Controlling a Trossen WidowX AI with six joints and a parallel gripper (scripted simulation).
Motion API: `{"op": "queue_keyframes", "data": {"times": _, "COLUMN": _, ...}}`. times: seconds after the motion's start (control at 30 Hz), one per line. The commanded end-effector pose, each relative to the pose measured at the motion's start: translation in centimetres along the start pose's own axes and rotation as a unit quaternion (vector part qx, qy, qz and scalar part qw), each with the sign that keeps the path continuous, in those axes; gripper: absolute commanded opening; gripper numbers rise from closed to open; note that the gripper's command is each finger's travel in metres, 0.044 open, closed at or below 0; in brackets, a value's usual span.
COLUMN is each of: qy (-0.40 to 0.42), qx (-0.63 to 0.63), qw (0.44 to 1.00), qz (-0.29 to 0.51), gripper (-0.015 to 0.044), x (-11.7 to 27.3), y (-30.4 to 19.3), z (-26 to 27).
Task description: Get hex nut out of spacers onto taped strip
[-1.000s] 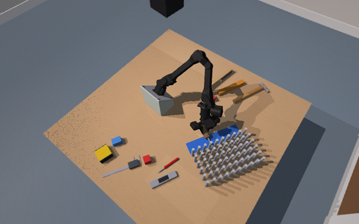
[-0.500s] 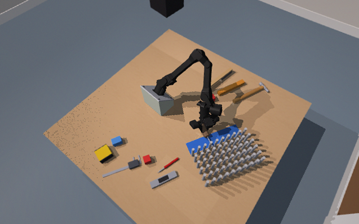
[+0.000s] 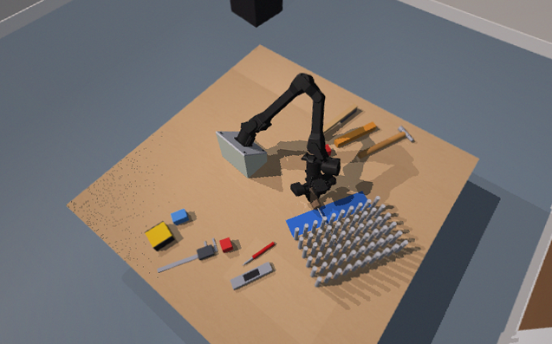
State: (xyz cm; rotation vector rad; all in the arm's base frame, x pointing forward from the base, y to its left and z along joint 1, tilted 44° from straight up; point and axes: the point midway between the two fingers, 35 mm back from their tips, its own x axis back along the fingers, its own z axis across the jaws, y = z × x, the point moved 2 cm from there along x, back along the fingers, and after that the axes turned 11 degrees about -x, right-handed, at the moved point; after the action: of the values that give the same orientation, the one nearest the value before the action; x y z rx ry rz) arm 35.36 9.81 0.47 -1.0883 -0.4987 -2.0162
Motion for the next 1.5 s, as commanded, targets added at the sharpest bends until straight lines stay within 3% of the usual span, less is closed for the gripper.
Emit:
{"op": "queue_keyframes", "data": {"times": 0.0, "qy": -0.001, "qx": -0.003, "qw": 1.0, "qz": -0.002, "gripper": 0.0, "x": 0.2, "y": -0.3, "z": -0.2}}
{"op": "queue_keyframes", "data": {"times": 1.47, "qy": -0.001, "qx": -0.004, "qw": 1.0, "qz": -0.001, "gripper": 0.0, "x": 1.4, "y": -2.9, "z": -0.7}}
